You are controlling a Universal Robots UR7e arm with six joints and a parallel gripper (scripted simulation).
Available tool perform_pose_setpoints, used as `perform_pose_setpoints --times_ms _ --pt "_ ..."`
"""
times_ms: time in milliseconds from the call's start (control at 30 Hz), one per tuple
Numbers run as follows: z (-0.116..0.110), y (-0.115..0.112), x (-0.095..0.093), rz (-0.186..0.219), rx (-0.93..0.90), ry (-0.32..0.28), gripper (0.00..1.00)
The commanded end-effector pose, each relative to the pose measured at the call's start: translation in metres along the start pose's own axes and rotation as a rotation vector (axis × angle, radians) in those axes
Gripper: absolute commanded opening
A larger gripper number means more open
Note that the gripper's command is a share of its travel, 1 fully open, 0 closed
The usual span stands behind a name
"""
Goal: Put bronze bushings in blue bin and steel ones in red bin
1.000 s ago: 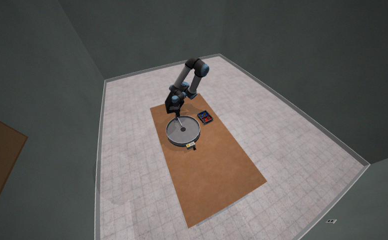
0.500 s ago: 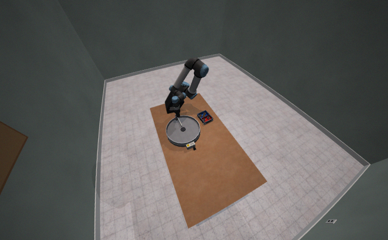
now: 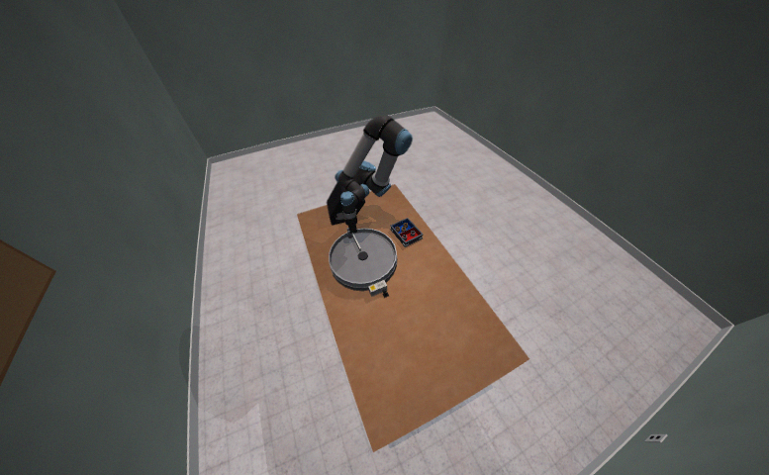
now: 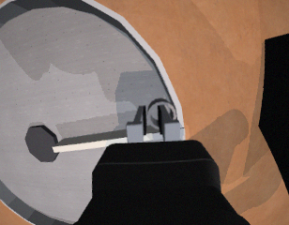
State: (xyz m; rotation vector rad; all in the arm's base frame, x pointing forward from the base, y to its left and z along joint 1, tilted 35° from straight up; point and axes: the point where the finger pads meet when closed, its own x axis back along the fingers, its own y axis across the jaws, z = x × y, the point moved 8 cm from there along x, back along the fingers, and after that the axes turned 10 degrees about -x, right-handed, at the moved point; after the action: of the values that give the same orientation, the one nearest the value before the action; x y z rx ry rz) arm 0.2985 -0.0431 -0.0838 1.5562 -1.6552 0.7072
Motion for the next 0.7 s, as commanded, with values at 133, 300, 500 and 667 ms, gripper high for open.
perform_pose_setpoints --times_ms 133,300,500,667 --pt "0.0003 -0.0003 -0.0069 0.001 0.000 0.001 0.40" --pt "0.0003 -0.0003 -0.0110 0.001 0.000 0.001 0.40" --pt "0.0003 -0.0003 -0.0110 0.001 0.000 0.001 0.40" --pt "0.0002 -0.0003 -0.0108 0.001 0.000 0.001 0.00"
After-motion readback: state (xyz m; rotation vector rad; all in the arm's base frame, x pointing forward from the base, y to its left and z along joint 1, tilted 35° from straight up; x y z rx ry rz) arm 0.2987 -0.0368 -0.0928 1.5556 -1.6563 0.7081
